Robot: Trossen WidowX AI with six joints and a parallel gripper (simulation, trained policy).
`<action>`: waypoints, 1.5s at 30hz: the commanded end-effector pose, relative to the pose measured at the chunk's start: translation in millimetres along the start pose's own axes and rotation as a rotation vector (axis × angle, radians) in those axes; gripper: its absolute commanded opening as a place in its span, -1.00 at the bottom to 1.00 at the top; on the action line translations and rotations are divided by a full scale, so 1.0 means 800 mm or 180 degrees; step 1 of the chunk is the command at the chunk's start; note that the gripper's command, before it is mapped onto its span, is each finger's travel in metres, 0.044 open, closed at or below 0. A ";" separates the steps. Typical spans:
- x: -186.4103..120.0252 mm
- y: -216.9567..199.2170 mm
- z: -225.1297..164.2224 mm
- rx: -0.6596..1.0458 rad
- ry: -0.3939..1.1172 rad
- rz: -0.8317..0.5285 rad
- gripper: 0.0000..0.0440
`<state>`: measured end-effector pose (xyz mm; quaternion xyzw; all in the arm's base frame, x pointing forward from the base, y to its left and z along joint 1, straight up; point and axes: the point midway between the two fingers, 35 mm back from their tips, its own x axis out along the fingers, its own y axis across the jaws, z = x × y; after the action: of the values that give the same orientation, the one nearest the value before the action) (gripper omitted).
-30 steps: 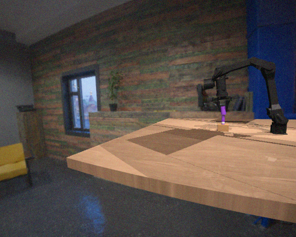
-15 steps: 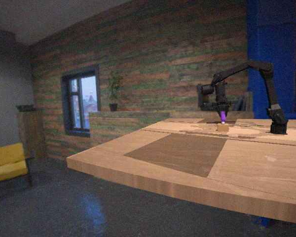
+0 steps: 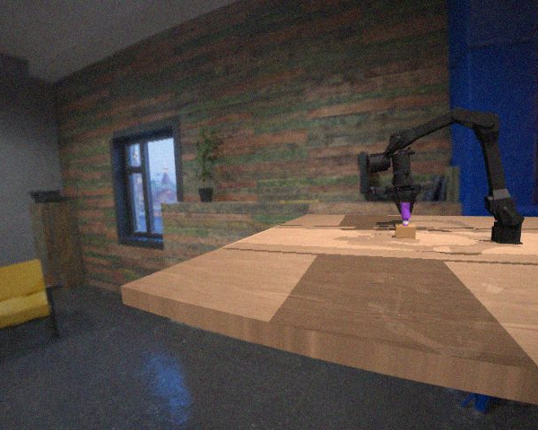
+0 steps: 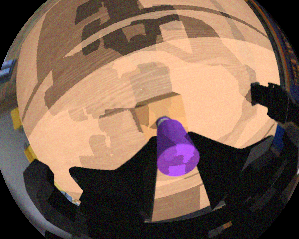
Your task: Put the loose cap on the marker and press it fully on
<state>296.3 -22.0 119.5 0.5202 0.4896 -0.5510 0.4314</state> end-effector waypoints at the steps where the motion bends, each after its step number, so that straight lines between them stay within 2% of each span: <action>1: 0.024 -0.002 -0.004 -0.0043 0.0048 -0.0145 -0.78; 4: 0.025 -0.002 -0.004 -0.0046 0.0048 -0.0146 -0.78; 6: 0.027 -0.003 -0.004 -0.0050 0.0039 -0.0162 -0.54; 8: 0.029 -0.007 -0.004 -0.0054 0.0047 -0.0206 -0.49; 42: 0.042 -0.002 0.006 -0.0266 -0.0061 -0.0127 -0.31; 45: 0.043 -0.010 0.005 -0.0271 -0.0037 -0.0182 -0.18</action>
<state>295.1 -24.1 94.4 0.4994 0.5103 -0.5350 0.4516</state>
